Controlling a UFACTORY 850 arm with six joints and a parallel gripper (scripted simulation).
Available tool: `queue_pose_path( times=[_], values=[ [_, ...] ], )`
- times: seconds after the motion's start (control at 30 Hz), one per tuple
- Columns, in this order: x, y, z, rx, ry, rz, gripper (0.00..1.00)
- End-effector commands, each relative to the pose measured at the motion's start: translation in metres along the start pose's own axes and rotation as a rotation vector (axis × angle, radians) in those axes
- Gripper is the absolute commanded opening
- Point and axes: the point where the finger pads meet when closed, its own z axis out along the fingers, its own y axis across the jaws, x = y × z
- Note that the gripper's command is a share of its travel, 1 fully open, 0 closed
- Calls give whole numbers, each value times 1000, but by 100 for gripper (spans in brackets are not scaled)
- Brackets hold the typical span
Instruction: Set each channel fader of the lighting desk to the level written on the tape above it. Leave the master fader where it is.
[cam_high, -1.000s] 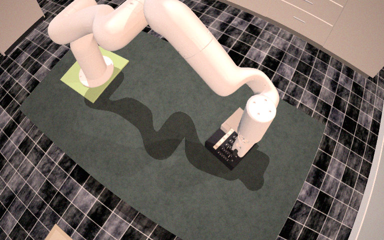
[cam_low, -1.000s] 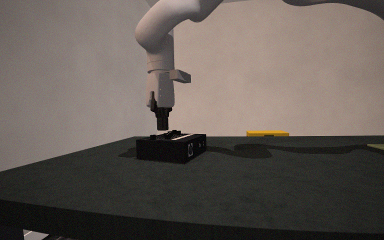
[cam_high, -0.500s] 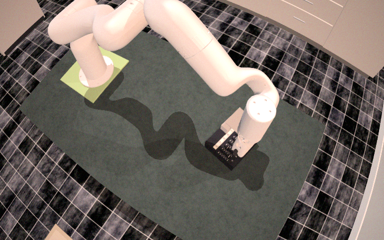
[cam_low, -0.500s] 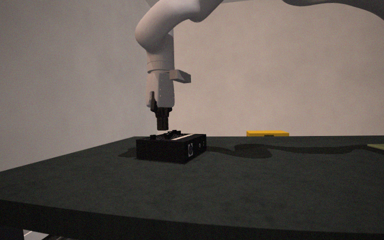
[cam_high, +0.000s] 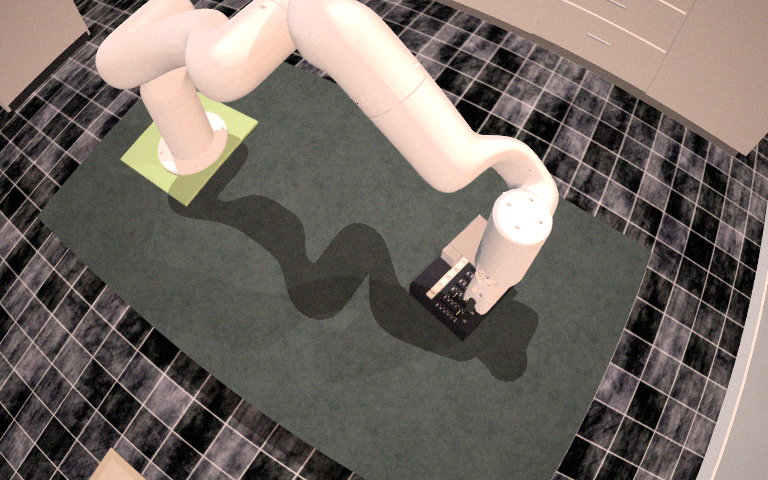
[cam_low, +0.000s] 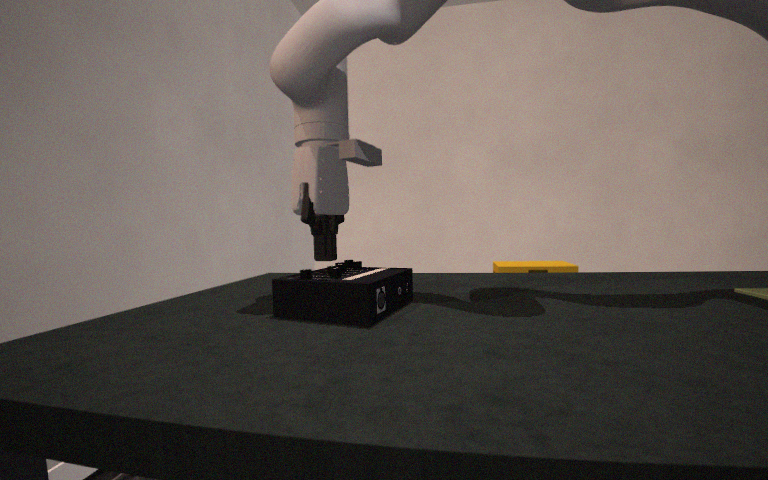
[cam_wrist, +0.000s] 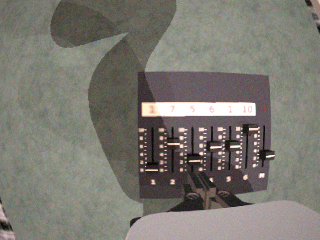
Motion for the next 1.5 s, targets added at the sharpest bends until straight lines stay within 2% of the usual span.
queue_pose_path(
  times=[0.0,0.73,1.47],
  values=[
    [-1,0,-1,-1,-3,0,0],
    [-1,0,10,-1,-3,0,0],
    [-1,0,10,-1,-3,0,0]
  ],
)
